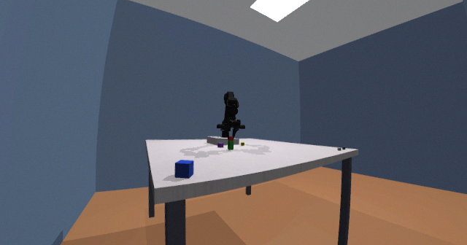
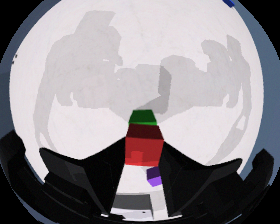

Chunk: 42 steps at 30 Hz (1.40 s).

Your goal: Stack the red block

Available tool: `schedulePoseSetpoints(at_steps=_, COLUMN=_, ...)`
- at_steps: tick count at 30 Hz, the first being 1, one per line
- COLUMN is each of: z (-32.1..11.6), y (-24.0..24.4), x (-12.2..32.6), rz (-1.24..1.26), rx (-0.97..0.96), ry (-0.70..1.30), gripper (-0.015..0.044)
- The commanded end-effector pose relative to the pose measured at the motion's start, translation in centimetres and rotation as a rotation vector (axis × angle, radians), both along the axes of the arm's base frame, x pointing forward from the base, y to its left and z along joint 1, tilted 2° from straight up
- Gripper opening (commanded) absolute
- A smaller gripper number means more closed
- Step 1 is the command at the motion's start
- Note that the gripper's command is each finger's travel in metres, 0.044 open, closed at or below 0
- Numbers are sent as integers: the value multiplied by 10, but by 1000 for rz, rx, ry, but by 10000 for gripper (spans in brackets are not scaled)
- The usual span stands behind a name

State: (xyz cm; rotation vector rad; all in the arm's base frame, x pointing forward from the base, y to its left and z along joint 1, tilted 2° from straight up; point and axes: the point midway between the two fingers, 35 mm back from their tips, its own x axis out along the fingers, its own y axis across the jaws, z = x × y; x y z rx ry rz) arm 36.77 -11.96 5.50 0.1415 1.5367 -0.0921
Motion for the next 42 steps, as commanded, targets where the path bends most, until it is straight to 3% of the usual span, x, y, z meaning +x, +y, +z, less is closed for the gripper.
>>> schedulePoseSetpoints(at_steps=1, z=-1, y=0, x=0, rz=4, rx=0, ry=-1, gripper=0)
schedulePoseSetpoints(at_steps=19, z=5, y=0, x=1, rz=4, rx=0, ry=-1, gripper=0)
schedulePoseSetpoints(at_steps=36, z=0, y=0, x=1, rz=0, rx=-1, ry=-2, gripper=440)
schedulePoseSetpoints(at_steps=42, z=0, y=0, x=1, rz=0, rx=-1, ry=-2, gripper=440)
